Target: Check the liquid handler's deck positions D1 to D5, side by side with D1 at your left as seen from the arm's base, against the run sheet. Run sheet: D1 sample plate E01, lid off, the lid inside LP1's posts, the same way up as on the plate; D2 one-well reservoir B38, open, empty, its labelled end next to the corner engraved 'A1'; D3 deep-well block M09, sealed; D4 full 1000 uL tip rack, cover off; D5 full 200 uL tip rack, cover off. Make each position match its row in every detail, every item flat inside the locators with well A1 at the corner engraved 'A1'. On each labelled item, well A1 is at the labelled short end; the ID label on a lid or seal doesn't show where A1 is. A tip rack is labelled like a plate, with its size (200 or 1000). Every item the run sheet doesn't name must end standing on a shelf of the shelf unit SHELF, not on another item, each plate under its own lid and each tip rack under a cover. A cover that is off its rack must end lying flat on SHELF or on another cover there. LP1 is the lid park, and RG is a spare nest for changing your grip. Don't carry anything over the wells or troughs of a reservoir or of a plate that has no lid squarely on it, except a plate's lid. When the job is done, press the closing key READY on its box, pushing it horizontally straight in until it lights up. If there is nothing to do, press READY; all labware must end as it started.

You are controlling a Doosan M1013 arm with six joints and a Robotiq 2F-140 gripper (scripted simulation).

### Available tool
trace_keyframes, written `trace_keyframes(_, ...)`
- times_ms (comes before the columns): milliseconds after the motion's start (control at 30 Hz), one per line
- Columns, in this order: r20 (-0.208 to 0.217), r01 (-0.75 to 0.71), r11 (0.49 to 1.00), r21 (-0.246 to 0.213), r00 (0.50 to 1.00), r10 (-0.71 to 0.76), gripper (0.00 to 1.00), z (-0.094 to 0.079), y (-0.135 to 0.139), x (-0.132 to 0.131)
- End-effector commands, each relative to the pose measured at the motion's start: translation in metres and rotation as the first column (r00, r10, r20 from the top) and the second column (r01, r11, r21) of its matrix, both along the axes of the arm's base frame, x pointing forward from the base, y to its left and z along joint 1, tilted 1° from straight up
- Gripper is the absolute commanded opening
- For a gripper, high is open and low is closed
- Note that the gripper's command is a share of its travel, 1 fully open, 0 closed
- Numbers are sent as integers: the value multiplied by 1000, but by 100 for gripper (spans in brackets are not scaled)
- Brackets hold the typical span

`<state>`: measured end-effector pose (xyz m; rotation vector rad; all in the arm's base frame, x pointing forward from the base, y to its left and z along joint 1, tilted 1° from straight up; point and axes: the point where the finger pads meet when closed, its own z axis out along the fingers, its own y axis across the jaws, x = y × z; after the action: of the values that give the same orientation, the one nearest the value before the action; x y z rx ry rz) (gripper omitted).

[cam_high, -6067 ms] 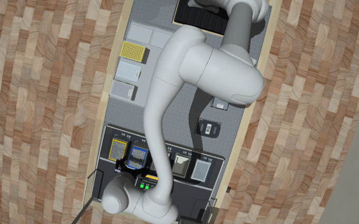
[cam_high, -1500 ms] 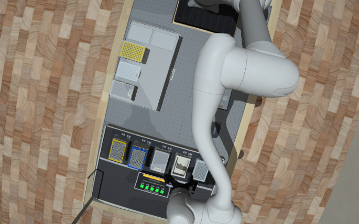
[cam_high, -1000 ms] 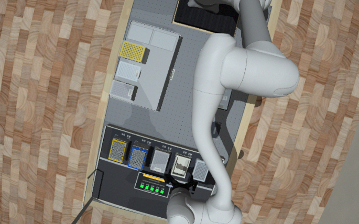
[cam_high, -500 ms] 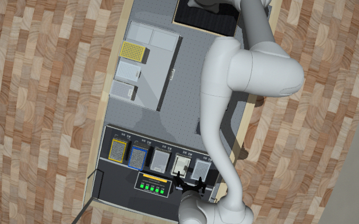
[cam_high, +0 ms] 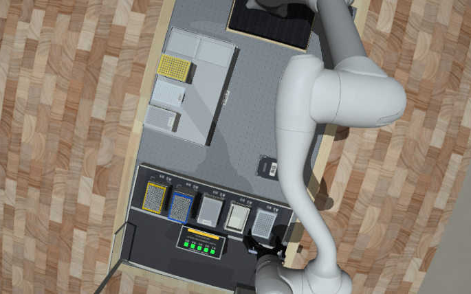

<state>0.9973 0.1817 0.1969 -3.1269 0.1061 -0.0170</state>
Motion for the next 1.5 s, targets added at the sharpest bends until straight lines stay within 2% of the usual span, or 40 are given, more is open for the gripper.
trace_keyframes(0, 0, 4, 1000, -8, 1000, -4, 79, 1, 14, 2)
trace_keyframes(1200, 3, 3, 1000, -3, 1000, -3, 79, 2, 12, 2)
trace_keyframes(1467, 5, 6, 1000, -7, 1000, -6, 79, 33, 11, 1)
